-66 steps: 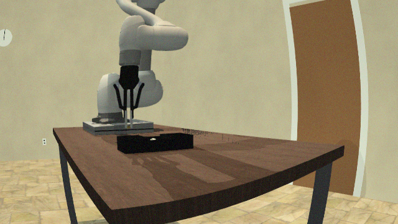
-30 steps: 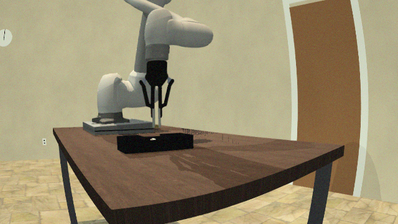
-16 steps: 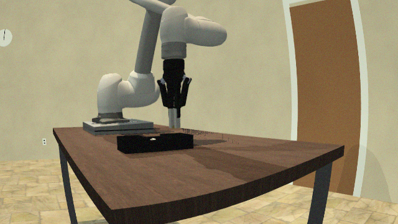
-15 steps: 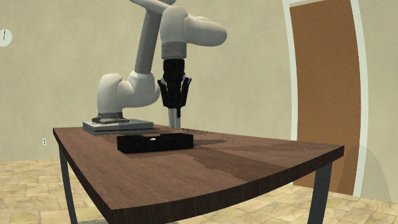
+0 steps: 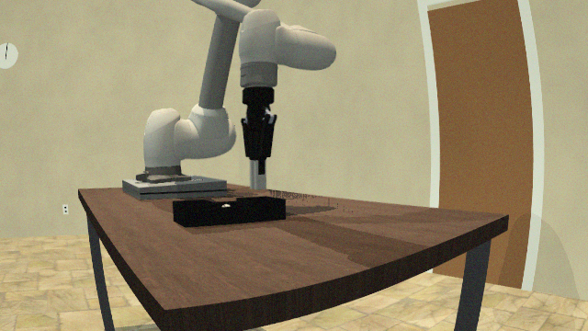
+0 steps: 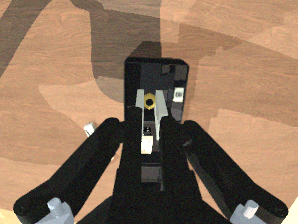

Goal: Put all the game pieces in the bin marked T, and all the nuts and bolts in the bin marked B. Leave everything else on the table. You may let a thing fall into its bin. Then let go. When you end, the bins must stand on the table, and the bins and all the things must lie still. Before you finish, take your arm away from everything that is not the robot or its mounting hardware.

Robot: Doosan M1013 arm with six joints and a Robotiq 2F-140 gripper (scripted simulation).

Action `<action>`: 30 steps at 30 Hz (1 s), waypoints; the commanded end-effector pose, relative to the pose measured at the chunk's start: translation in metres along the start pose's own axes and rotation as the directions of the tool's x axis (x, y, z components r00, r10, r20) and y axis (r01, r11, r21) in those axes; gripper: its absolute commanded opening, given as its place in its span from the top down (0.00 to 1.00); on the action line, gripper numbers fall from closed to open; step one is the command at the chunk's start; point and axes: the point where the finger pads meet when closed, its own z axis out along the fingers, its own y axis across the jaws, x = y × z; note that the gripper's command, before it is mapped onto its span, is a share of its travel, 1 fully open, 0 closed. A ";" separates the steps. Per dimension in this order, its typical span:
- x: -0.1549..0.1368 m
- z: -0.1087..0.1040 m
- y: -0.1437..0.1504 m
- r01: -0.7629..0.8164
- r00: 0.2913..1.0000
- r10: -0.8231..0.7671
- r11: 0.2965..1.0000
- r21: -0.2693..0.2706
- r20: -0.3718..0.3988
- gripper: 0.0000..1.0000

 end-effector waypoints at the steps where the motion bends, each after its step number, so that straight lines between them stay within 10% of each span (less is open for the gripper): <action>1: 0.000 0.000 0.000 0.000 1.000 0.000 1.000 0.000 0.000 0.93; 30: 0.000 0.034 0.000 0.000 1.000 0.000 1.000 0.000 0.000 0.93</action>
